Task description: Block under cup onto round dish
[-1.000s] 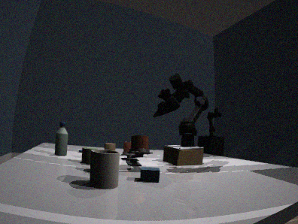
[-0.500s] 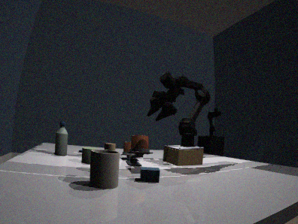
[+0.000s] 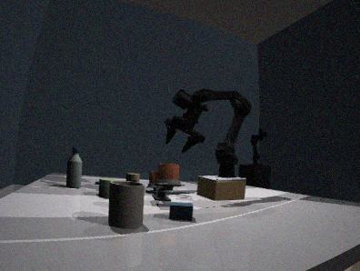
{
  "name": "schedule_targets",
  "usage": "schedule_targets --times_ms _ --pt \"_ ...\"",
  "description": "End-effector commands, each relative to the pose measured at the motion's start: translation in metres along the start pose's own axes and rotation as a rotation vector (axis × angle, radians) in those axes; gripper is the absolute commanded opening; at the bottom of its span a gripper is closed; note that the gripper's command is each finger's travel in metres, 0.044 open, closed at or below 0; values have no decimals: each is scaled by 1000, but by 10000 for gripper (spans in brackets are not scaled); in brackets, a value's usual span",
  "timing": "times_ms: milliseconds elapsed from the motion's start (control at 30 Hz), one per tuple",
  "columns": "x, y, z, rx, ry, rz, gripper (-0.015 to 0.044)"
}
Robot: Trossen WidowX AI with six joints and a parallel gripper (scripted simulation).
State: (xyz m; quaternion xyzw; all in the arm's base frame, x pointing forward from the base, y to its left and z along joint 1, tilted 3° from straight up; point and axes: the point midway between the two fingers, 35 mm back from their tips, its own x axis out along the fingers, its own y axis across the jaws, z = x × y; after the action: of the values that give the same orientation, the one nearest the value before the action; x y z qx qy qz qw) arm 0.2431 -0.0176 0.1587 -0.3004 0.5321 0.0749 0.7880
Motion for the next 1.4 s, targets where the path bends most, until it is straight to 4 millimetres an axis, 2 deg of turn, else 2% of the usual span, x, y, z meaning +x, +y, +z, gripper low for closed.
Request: schedule_targets --times_ms 0,433,833,1067,1167,1367 --pt "11 -10 -1 -112 41 41 440" --pt "57 -47 -14 -489 110 233 440" --pt "107 -80 -45 -801 39 433 440" --pt "111 -81 -47 -817 31 443 440" --pt "122 -76 -49 -817 31 443 440" --pt "127 -74 -50 -817 31 443 440"
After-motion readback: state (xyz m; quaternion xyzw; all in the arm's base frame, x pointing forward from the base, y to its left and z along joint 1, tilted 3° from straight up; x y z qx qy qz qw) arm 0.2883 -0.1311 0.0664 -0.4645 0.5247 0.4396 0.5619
